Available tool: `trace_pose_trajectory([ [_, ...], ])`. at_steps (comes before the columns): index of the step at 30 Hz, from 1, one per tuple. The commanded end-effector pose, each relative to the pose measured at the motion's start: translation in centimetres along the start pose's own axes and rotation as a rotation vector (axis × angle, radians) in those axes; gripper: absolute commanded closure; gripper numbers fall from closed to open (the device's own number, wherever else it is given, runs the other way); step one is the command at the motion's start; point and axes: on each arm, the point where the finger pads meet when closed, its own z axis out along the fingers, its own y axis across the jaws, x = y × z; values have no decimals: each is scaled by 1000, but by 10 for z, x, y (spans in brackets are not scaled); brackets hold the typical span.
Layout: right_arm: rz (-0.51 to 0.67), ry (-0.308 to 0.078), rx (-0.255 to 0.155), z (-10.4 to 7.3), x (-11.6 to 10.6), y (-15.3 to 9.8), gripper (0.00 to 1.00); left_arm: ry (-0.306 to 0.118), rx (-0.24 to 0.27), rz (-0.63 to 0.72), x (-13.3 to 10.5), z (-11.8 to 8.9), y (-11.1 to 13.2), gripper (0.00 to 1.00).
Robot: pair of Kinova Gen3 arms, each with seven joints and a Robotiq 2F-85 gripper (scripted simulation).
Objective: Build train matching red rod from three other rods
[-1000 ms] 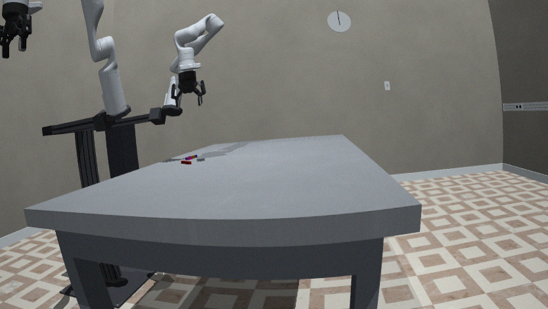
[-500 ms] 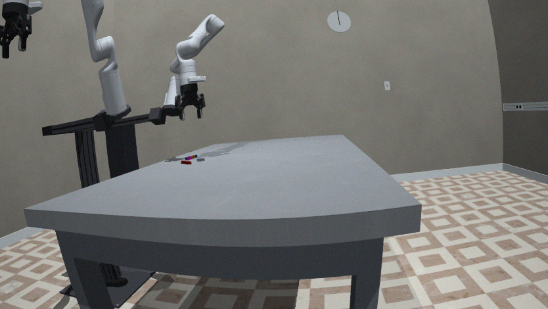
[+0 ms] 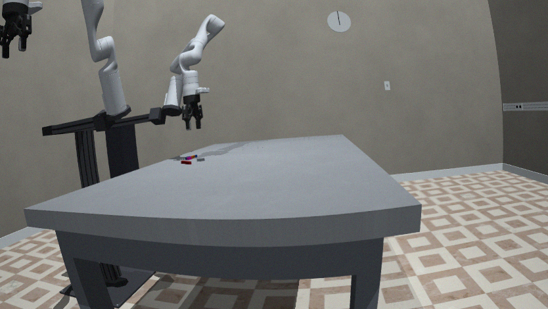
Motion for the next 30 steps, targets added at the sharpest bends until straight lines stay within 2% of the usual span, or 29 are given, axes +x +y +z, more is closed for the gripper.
trace_pose_trajectory([
  [1,0,-1,0,-1,0,0,2,10,-9,-112,-3,9,-9,2],
  [11,0,-1,0,-1,0,0,2,-4,-5,-323,-10,27,-31,2],
  [22,0,-1,0,-1,0,0,2,-11,-2,-430,-13,35,-42,2],
  [30,0,-1,0,-1,0,0,2,-13,-1,-460,-14,37,-45,2],
])
